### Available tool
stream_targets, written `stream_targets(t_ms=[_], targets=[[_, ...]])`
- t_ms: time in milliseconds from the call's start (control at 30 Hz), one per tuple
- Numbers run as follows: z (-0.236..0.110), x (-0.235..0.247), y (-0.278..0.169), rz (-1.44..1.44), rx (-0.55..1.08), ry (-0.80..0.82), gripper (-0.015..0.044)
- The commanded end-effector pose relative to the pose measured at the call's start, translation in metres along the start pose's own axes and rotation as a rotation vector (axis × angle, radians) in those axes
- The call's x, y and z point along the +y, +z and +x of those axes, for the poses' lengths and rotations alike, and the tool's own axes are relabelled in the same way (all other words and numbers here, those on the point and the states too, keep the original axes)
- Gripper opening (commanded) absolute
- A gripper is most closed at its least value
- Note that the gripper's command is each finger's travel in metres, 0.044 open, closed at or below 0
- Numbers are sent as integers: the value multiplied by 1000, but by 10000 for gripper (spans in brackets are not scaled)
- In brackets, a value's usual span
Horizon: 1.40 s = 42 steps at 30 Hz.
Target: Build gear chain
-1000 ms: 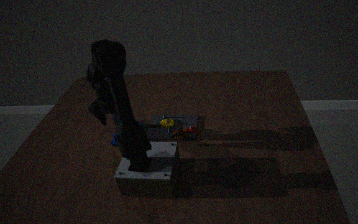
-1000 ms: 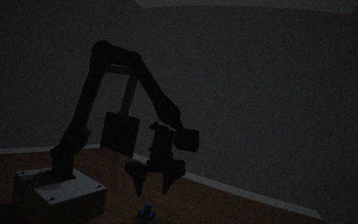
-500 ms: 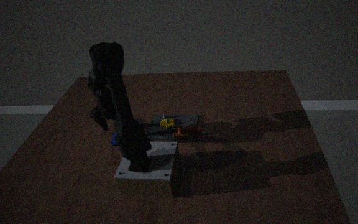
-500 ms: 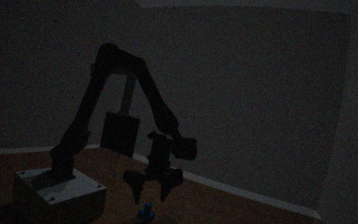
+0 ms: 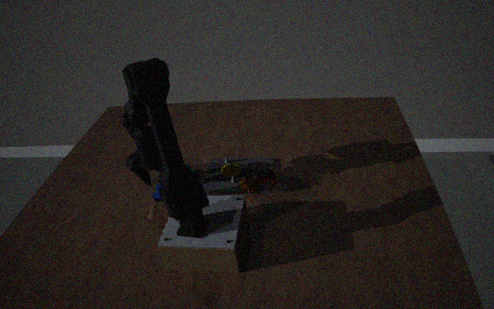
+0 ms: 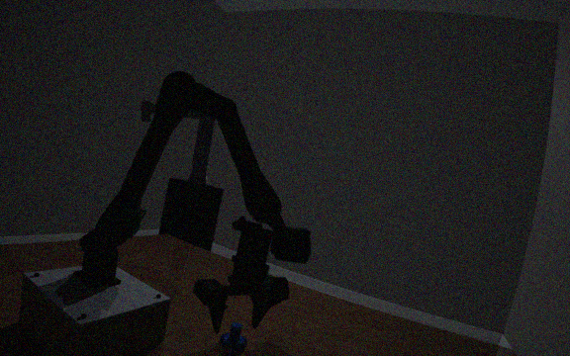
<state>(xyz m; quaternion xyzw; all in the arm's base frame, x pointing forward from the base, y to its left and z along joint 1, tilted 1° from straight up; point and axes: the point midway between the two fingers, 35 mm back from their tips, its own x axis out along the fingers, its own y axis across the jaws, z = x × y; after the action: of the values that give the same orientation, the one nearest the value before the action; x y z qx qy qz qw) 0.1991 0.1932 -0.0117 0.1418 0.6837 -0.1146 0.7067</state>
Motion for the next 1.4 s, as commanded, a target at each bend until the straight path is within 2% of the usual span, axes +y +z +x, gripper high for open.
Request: stream_targets(t_ms=[0,367,600,1367], targets=[[1,0,1,3,-5,0,335],[1,0,1,3,-5,0,46],[1,0,1,3,-5,0,0],[-52,10,9,3,-6,1,0]])
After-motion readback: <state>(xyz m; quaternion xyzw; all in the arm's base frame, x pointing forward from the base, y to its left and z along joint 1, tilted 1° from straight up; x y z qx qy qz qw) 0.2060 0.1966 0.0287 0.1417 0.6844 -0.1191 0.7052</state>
